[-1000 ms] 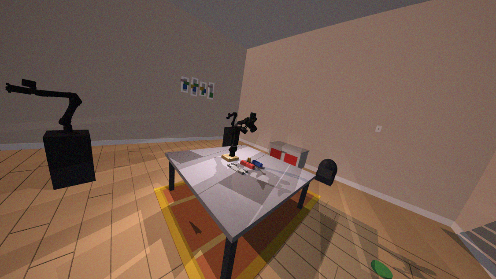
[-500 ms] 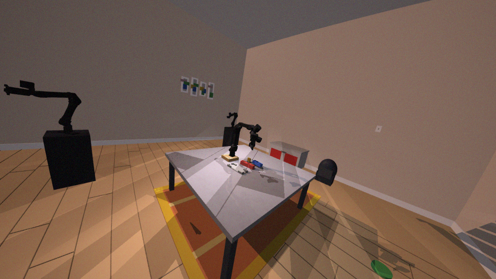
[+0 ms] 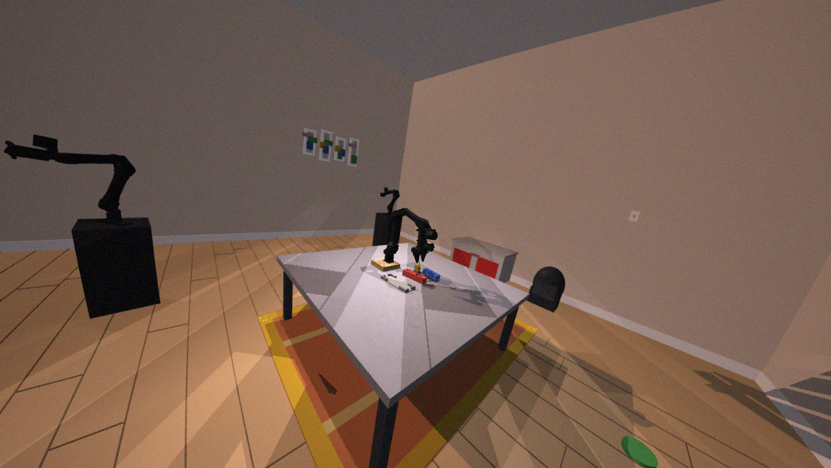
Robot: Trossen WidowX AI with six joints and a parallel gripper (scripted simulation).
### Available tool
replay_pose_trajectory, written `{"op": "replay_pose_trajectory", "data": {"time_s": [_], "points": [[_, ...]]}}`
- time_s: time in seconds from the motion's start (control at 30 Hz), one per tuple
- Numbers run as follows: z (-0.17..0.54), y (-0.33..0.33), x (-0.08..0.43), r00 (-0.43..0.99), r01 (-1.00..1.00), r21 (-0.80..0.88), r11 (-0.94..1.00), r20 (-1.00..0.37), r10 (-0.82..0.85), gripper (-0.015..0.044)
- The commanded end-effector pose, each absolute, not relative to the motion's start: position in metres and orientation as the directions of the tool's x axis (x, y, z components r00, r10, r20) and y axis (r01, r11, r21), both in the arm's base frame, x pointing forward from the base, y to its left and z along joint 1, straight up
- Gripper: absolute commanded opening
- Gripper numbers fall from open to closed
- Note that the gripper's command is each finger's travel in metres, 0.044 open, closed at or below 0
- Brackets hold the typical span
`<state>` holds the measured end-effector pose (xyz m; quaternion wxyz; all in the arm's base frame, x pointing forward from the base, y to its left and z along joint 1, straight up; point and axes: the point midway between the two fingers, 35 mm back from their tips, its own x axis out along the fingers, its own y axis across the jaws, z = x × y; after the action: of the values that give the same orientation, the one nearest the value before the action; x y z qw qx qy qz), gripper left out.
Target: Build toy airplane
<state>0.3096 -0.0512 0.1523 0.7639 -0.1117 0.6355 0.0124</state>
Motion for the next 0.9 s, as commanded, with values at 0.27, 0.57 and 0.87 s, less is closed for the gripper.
{"op": "replay_pose_trajectory", "data": {"time_s": [0.27,0.57,0.87], "points": [[0.128,-0.019,0.268,0.027,0.015,-0.001,1.0,-1.0,-0.002,0.044],[0.075,-0.019,0.269,0.026,0.015,-0.001,1.0,-1.0,-0.002,0.044],[0.06,-0.019,0.27,0.026,0.015,-0.001,1.0,-1.0,-0.002,0.044]]}}
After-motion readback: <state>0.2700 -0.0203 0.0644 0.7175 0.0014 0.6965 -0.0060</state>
